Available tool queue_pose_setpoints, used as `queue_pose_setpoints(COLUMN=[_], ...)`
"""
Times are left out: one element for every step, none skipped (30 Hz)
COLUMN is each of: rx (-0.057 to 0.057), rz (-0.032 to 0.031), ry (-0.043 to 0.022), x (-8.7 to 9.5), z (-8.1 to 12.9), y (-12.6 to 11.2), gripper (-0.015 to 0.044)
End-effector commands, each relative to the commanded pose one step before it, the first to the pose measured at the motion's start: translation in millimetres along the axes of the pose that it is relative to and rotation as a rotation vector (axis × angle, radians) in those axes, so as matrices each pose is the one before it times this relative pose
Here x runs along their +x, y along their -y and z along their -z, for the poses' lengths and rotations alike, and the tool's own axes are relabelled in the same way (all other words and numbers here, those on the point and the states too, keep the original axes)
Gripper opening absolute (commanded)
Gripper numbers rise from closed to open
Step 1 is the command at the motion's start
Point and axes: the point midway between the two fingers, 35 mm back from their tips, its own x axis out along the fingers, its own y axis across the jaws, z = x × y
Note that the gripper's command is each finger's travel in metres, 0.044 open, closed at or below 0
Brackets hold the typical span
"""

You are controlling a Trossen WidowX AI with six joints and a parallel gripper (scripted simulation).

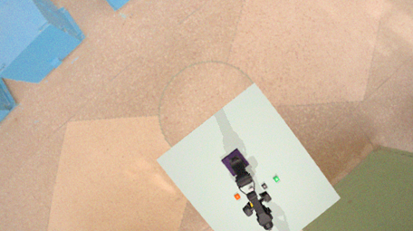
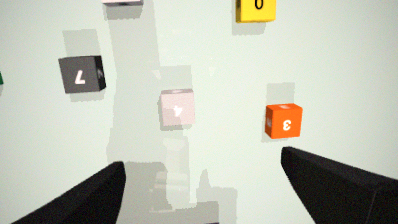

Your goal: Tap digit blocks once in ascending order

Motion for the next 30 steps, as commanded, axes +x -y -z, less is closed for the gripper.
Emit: queue_pose_setpoints(rx=[0.003,0.0,0.0,0.0,0.0,0.0,0.0,0.0,0.0,0.0,0.0,0.0,0.0,0.0,0.0005,0.0014,0.0023,0.0032,0.0041,0.005,0.0045,0.0027,-0.0016,-0.0058,-0.007,-0.005,-0.003,-0.001,0.0,0.0], rz=[-0.00198,0.0,0.0,0.0,0.0,0.0,0.0,0.0,0.0,0.0,0.0,0.0,0.0,0.0,0.00002,0.00005,0.00007,0.00007,0.00004,-0.00004,-0.00041,-0.00091,-0.0017,-0.00226,-0.00218,-0.0015,-0.00088,-0.00029,0.0,0.0], ry=[-0.00341,0.0,0.0,0.0,0.0,0.0,0.0,0.0,0.0,0.0,0.0,0.0,0.0,0.0,0.00013,0.0004,0.00067,0.00095,0.00124,0.00154,0.00151,0.00112,0.00008,-0.00104,-0.00148,-0.00111,-0.00069,-0.00023,0.0,0.0], x=[0.48,0.0,0.0,0.0,0.0,0.0,0.0,0.0,0.0,0.0,0.0,0.0,0.0,0.0,-0.02,-0.06,-0.1,-0.12,-0.12,-0.1,-0.07,-0.03,-0.03,-0.03,-0.01,0.02,0.03,0.01,0.0,0.0], z=[1.9,0.0,0.0,0.0,0.0,0.0,0.0,0.0,0.0,0.0,0.0,0.0,0.0,0.0,-0.53,-1.57,-2.56,-3.45,-4.21,-4.78,-4.83,-4.3,-3.42,-2.44,-1.66,-1.07,-0.59,-0.19,0.0,0.0], y=[-3.7,0.0,0.0,0.0,0.0,0.0,0.0,0.0,0.0,0.0,0.0,0.0,0.0,0.0,-0.8,-2.43,-4.12,-5.91,-7.83,-9.91,-11.57,-12.26,-11.95,-10.58,-8.67,-6.26,-3.78,-1.27,0.0,0.0], gripper=[0.04,0.04,0.04,0.04,0.04,0.04,0.04,0.04,0.04,0.04,0.04,0.04,0.04,0.04,0.04,0.04,0.04,0.04,0.04,0.04,0.04,0.04,0.04,0.04,0.04,0.04,0.04,0.04,0.04,0.04])
